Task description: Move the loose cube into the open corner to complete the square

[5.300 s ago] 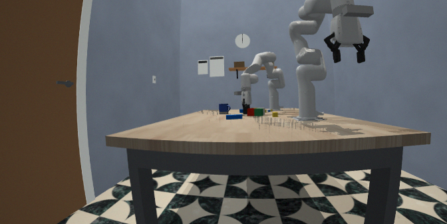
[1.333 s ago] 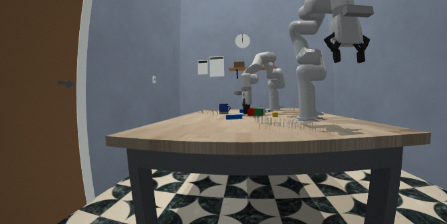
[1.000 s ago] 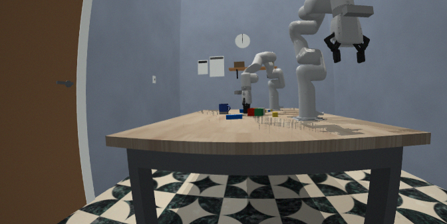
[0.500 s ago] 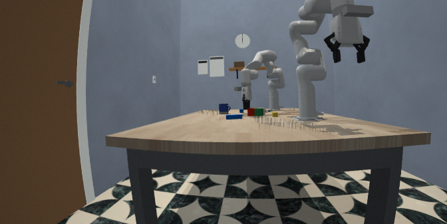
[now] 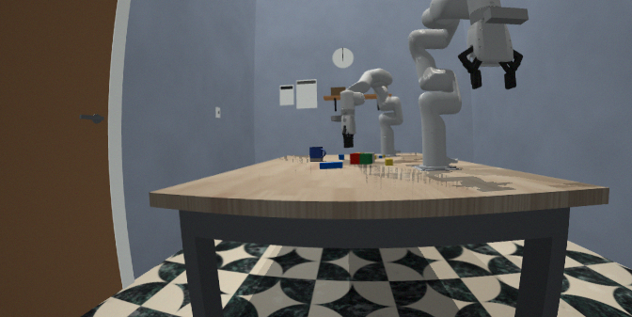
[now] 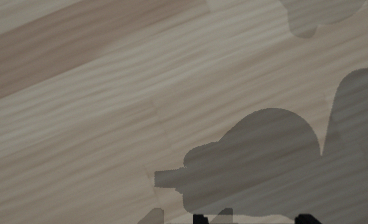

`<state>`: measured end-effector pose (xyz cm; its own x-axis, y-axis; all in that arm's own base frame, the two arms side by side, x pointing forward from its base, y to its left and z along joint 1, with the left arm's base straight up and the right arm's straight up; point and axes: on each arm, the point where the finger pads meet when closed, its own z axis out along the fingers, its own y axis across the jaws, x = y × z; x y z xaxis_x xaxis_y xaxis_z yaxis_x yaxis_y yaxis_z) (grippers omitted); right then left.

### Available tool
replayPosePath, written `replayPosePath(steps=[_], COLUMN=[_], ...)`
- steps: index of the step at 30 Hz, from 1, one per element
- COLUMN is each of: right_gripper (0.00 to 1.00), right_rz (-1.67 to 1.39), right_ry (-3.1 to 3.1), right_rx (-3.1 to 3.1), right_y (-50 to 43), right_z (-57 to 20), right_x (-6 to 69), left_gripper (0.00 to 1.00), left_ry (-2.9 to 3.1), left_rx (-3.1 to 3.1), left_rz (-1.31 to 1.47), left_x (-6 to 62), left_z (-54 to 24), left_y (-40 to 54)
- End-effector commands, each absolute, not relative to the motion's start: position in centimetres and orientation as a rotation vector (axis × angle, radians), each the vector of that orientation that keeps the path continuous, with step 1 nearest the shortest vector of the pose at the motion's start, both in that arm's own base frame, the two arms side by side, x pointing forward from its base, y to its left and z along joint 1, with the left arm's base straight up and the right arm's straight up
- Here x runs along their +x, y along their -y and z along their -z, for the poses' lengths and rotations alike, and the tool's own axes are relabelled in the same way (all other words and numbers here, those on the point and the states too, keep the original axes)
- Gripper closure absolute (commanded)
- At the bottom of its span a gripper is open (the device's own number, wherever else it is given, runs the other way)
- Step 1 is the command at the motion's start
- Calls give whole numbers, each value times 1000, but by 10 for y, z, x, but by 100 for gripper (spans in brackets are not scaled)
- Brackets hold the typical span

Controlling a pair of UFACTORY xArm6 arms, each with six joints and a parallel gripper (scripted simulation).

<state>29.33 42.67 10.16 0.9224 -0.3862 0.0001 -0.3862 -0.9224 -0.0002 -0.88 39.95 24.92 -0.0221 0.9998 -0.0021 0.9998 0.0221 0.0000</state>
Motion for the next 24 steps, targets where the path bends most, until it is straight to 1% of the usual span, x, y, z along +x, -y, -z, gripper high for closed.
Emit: replayPosePath(steps=[1,24], right_gripper=[50,50], right_rz=[1,1], right_ry=[-618,-618], right_rx=[-3078,-3078], right_y=[-427,-427], right_z=[-115,-131], right_x=[294,294], left_gripper=[0,0], left_ry=[-2246,-2246], left_rx=[2197,2197], left_rz=[0,0], left_x=[-9,-9], left_z=[-250,-250], left_y=[-400,-400])
